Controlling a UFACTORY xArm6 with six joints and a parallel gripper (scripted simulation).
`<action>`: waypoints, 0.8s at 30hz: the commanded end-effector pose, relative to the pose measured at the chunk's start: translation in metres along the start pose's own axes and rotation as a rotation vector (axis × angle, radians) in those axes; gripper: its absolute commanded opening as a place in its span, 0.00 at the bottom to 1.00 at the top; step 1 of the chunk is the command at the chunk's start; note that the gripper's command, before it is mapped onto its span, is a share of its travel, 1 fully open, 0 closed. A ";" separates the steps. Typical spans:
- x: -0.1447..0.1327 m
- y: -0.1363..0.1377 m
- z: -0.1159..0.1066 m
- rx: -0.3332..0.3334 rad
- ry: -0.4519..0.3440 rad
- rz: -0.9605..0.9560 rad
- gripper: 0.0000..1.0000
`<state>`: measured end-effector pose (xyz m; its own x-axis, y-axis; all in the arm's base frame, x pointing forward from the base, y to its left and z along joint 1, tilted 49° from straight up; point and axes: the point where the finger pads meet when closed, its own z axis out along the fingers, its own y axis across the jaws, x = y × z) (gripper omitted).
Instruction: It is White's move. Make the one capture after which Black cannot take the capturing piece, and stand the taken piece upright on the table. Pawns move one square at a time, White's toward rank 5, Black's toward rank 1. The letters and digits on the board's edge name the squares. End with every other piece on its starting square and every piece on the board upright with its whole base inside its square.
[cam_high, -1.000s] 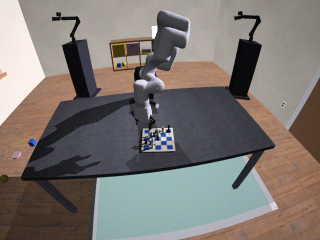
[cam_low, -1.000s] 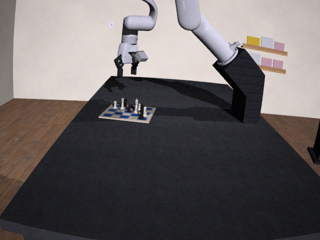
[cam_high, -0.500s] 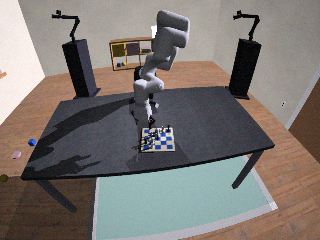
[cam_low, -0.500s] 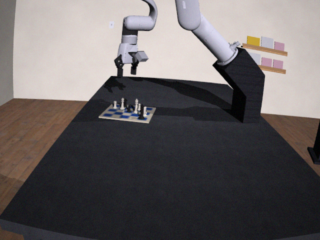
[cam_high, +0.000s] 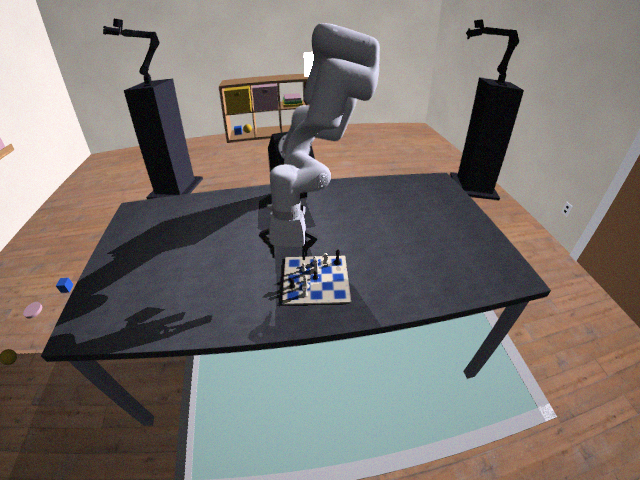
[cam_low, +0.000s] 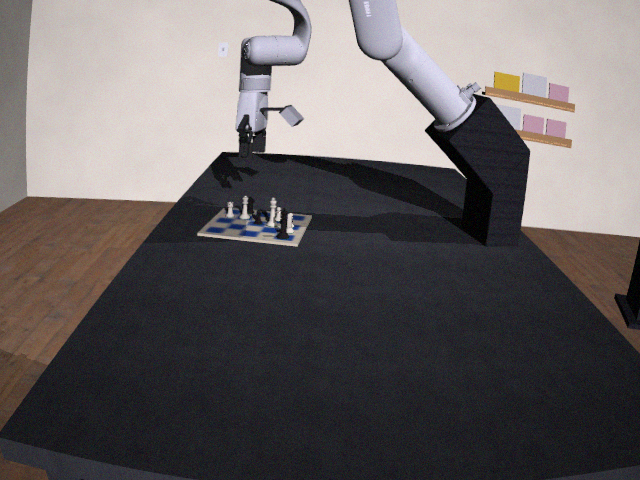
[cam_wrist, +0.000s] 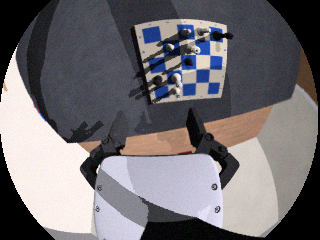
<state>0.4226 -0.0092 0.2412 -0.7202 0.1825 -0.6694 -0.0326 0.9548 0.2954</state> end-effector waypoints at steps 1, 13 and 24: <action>-0.002 0.000 0.009 -0.018 -0.028 -0.278 1.00; -0.001 0.001 0.025 0.007 -0.009 -0.794 1.00; 0.000 0.001 0.029 -0.007 -0.038 -1.132 1.00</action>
<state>0.4420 -0.0011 0.2216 -0.4058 -0.7287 -0.5517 -0.6260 0.6614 -0.4132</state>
